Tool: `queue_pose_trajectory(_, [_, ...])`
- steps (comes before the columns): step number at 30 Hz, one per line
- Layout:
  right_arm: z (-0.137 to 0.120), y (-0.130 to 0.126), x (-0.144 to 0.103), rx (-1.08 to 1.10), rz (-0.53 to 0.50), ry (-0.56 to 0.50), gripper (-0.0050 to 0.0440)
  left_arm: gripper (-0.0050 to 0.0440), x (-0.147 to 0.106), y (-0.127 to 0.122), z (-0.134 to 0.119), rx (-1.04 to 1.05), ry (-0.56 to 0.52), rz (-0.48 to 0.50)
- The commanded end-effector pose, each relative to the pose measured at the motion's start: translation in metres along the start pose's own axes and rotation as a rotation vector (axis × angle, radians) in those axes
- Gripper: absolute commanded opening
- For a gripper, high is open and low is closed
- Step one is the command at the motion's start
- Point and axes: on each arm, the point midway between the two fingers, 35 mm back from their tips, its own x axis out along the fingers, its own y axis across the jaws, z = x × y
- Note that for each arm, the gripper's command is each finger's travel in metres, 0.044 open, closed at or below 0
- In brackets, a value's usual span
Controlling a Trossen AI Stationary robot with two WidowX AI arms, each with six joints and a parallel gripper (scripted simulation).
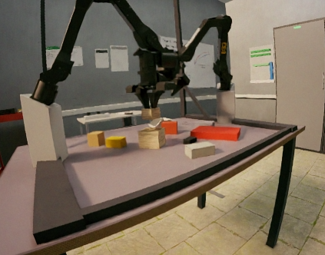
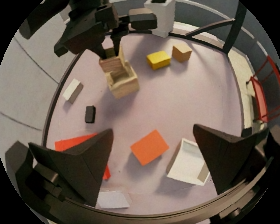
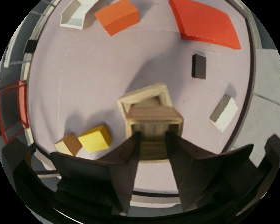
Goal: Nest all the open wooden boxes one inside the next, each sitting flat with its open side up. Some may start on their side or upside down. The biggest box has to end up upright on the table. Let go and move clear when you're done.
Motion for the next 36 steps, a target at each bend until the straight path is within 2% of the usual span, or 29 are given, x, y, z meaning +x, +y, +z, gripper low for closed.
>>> queue_pose_trajectory(1, [0.003, -0.003, -0.006, 0.001, -0.008, -0.018, 0.019, 0.04, -0.002, -0.008, 0.008, -0.003, -0.088, 0.015])
queue_pose_trajectory(3, [0.003, -0.003, -0.006, 0.001, -0.008, -0.018, 0.019, 0.04, -0.002, -0.008, 0.008, -0.003, -0.088, 0.015])
queue_pose_trajectory(7, [0.003, -0.003, -0.006, 0.001, -0.008, -0.018, 0.019, 0.04, -0.008, -0.015, 0.016, -0.027, -0.173, 0.039])
queue_pose_trajectory(18, [0.003, -0.003, -0.006, 0.001, -0.008, -0.018, 0.019, 0.04, -0.024, -0.022, 0.026, -0.098, -0.31, 0.095])
queue_pose_trajectory(36, [0.003, -0.003, -0.006, 0.001, -0.008, -0.018, 0.019, 0.04, -0.051, -0.021, 0.023, -0.225, -0.412, 0.171])
